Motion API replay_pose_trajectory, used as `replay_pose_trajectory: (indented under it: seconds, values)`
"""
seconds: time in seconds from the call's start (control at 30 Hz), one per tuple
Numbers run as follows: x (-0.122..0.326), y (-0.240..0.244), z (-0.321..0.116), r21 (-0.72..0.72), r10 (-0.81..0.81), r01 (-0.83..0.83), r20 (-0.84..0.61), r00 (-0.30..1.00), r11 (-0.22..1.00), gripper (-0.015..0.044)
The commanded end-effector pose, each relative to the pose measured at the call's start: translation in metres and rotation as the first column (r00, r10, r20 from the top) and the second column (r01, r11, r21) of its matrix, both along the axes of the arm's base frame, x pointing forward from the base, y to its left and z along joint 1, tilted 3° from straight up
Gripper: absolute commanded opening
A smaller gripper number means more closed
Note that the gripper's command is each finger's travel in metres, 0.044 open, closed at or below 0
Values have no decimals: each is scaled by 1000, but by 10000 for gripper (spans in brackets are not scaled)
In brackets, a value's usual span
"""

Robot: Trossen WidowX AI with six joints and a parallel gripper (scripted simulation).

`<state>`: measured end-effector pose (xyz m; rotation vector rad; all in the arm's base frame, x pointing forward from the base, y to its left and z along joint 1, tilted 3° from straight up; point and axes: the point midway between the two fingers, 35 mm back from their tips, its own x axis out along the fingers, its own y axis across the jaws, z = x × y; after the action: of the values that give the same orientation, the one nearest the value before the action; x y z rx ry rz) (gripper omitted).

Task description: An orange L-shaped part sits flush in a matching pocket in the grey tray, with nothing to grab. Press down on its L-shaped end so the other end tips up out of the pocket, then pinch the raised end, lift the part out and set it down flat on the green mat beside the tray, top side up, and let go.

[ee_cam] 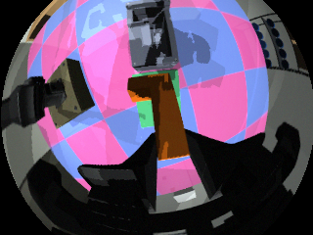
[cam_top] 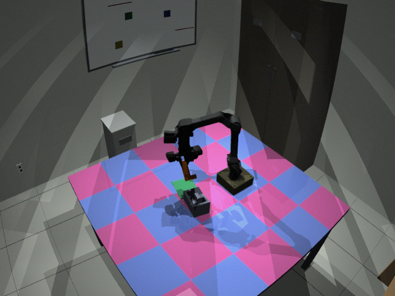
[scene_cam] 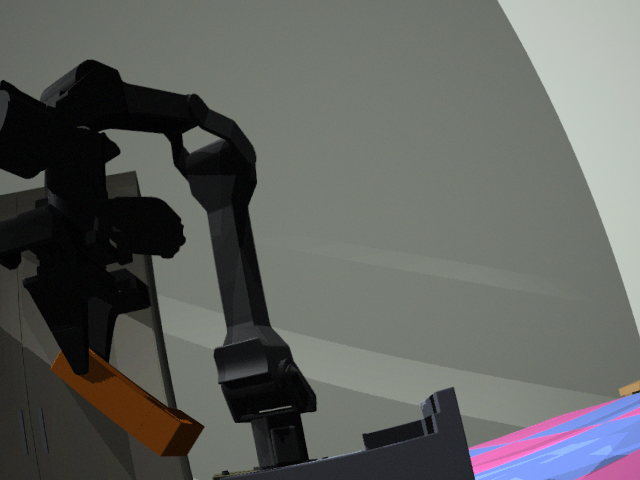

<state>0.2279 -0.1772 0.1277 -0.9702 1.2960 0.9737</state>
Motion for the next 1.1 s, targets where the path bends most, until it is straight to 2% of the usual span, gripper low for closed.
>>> replay_pose_trajectory:
  seconds: [0.0,1.07]
  values:
    - [0,-5,-1,1,9,-9,2,1000,1000,0]
    - [2,-4,-49,1,9,-9,2,1000,1000,0]
